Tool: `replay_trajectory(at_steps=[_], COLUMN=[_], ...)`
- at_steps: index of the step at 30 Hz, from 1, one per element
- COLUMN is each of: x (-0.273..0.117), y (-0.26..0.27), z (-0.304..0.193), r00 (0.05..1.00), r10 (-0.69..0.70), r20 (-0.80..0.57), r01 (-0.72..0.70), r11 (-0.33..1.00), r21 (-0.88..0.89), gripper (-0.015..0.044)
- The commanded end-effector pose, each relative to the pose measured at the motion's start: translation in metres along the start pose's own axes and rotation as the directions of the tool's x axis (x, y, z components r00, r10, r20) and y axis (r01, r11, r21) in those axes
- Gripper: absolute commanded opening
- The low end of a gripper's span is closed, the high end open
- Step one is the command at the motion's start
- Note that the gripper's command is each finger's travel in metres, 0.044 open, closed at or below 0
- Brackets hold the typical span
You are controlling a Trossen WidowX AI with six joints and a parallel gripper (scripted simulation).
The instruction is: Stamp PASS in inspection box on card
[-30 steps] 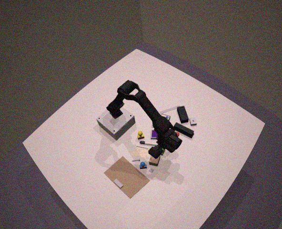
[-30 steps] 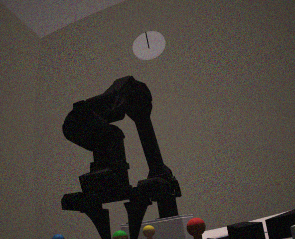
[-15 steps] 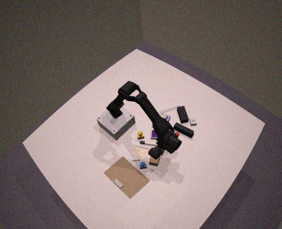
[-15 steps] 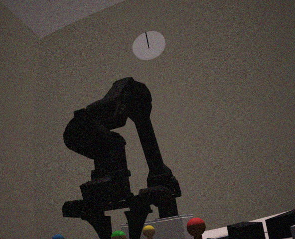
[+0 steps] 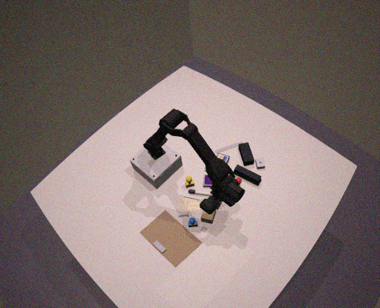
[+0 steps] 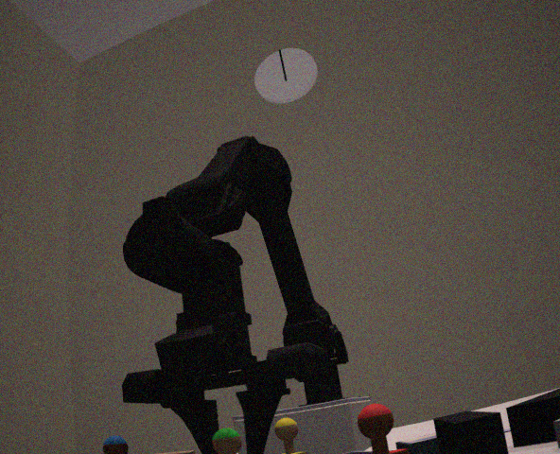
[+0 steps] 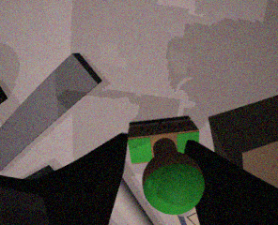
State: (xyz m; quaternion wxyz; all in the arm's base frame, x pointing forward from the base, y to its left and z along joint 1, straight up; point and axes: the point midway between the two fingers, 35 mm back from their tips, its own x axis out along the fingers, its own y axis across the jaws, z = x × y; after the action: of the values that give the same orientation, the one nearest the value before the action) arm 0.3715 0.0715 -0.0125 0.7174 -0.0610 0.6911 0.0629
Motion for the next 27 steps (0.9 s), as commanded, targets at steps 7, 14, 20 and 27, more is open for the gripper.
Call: replay_trajectory(at_steps=[7,14,20,27], x=[-0.005,-0.008,-0.011,-0.015], y=[0.001,0.001,0.001,0.001], z=[0.001,0.001,0.001,0.002], r00=[1.000,1.000,1.000,1.000], r10=[0.001,0.000,-0.001,-0.002], r20=[0.000,0.000,0.000,0.000], r01=[-0.001,0.000,0.001,0.002], r11=[1.000,1.000,1.000,1.000], r21=[0.000,0.000,0.000,0.000], gripper=[0.0000,0.0000,0.0000,0.0000])
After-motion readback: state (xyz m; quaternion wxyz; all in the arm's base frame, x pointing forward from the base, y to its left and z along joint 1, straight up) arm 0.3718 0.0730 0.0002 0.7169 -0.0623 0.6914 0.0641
